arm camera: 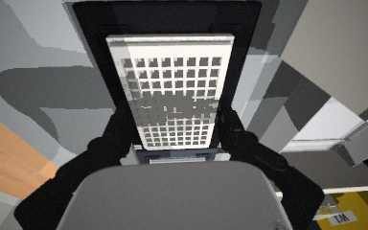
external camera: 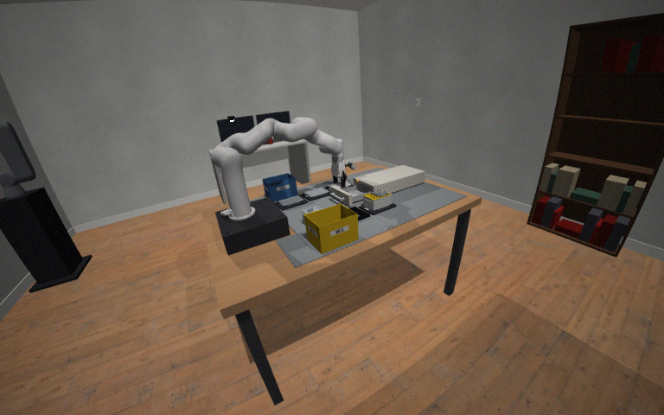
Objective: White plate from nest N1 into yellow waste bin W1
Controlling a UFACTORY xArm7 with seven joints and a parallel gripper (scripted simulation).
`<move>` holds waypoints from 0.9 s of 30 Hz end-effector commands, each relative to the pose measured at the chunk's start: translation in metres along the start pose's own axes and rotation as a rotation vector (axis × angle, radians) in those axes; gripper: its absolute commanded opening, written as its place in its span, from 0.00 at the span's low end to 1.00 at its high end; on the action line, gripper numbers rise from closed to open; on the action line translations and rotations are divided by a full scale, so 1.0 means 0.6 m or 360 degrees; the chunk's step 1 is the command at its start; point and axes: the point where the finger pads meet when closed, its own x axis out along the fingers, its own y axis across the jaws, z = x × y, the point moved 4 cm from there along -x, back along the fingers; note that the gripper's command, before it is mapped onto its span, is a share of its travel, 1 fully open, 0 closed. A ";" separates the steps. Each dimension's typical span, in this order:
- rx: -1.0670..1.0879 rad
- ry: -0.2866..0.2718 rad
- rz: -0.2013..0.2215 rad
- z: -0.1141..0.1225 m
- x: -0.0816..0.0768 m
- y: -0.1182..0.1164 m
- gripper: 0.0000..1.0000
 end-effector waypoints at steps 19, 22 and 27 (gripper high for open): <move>0.0000 0.0009 -0.0002 -0.003 -0.005 -0.001 0.00; 0.0000 0.0010 -0.0003 -0.003 -0.006 -0.001 0.00; 0.0000 0.0009 -0.0003 -0.003 -0.012 -0.001 0.00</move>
